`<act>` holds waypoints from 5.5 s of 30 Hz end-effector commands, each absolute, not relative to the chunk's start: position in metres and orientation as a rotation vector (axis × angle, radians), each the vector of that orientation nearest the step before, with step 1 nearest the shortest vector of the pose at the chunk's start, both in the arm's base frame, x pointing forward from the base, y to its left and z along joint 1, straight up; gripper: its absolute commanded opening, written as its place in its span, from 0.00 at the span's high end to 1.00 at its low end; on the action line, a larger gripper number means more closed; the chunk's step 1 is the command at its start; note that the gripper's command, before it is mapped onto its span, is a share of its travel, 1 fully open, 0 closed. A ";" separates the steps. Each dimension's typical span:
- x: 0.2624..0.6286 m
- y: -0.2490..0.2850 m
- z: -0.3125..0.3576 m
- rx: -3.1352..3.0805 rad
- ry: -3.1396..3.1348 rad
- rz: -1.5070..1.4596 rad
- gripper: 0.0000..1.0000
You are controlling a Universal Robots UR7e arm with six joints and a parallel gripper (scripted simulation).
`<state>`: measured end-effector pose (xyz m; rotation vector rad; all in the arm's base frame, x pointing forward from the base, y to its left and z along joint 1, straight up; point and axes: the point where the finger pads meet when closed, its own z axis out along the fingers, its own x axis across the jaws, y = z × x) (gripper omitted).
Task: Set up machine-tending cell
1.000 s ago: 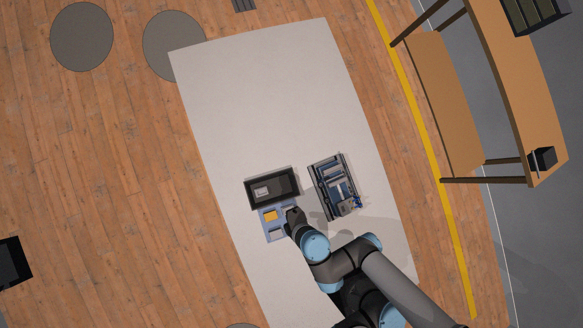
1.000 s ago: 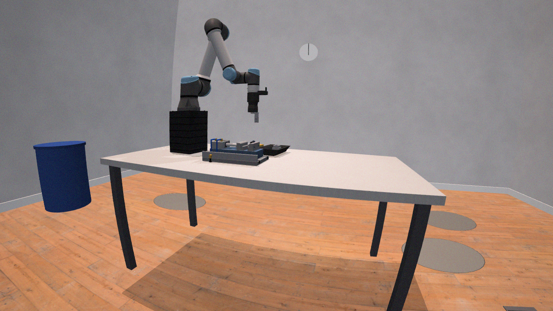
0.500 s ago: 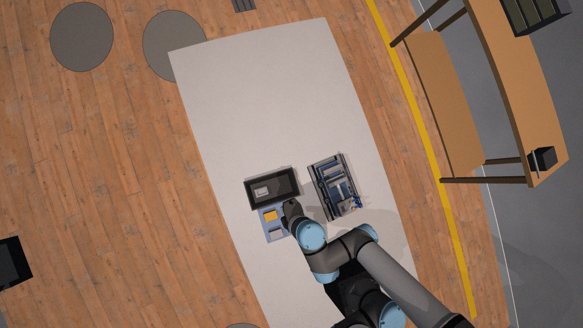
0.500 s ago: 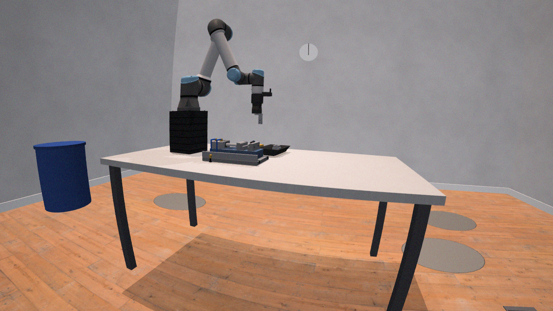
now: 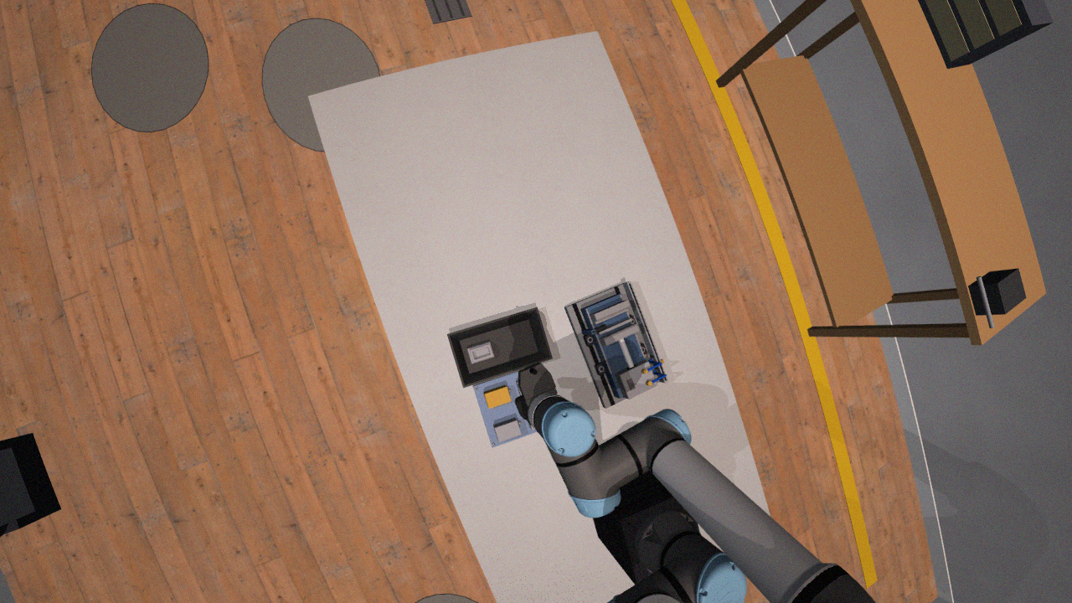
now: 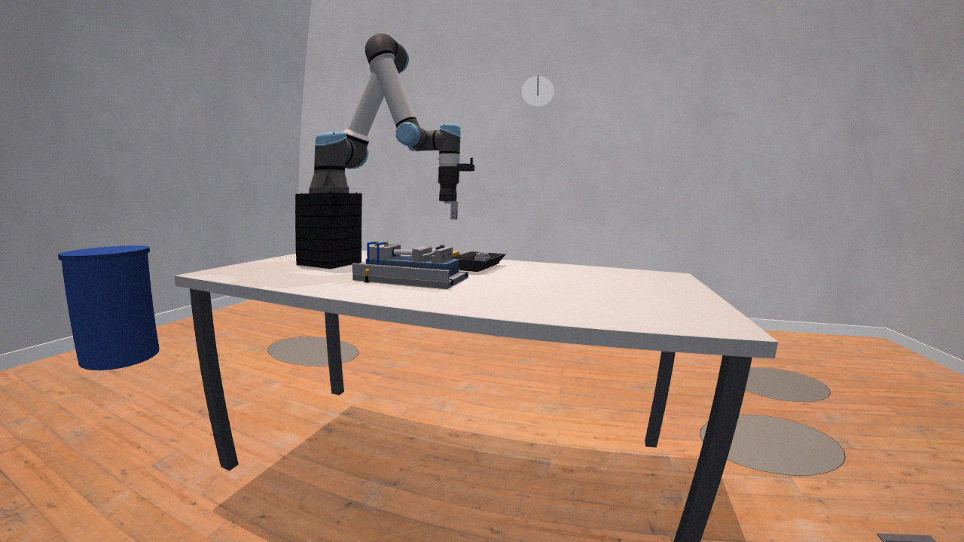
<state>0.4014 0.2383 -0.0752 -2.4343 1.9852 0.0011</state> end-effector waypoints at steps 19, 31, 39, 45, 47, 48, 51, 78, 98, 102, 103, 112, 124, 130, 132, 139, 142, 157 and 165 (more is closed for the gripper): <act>0.400 0.239 -0.115 -2.436 1.984 0.002 1.00; 0.401 0.239 -0.126 -2.436 1.983 0.001 1.00; 0.401 0.239 -0.128 -2.436 1.983 0.001 1.00; 0.401 0.239 -0.127 -2.435 1.982 0.000 1.00; 0.401 0.239 -0.127 -2.435 1.982 0.000 1.00; 0.401 0.239 -0.127 -2.435 1.982 0.000 1.00; 0.401 0.239 -0.127 -2.435 1.982 0.000 1.00; 0.401 0.239 -0.127 -2.435 1.982 0.000 1.00; 0.401 0.239 -0.098 -2.434 1.982 -0.001 1.00; 0.402 0.239 -0.090 -2.434 1.981 -0.002 1.00; 0.402 0.239 -0.090 -2.434 1.981 -0.002 1.00; 0.403 0.239 -0.068 -2.432 1.980 -0.004 1.00; 0.403 0.239 -0.060 -2.433 1.980 -0.003 1.00; 0.403 0.237 -0.061 -2.432 1.984 -0.001 1.00; 0.404 0.233 -0.061 -2.433 1.984 -0.001 1.00; 0.410 0.213 -0.062 -2.433 1.985 0.000 1.00; 0.417 0.191 -0.062 -2.433 1.985 0.000 1.00; 0.433 0.067 -0.062 -2.433 1.985 0.000 1.00; 0.426 0.000 -0.062 -2.433 1.985 0.000 1.00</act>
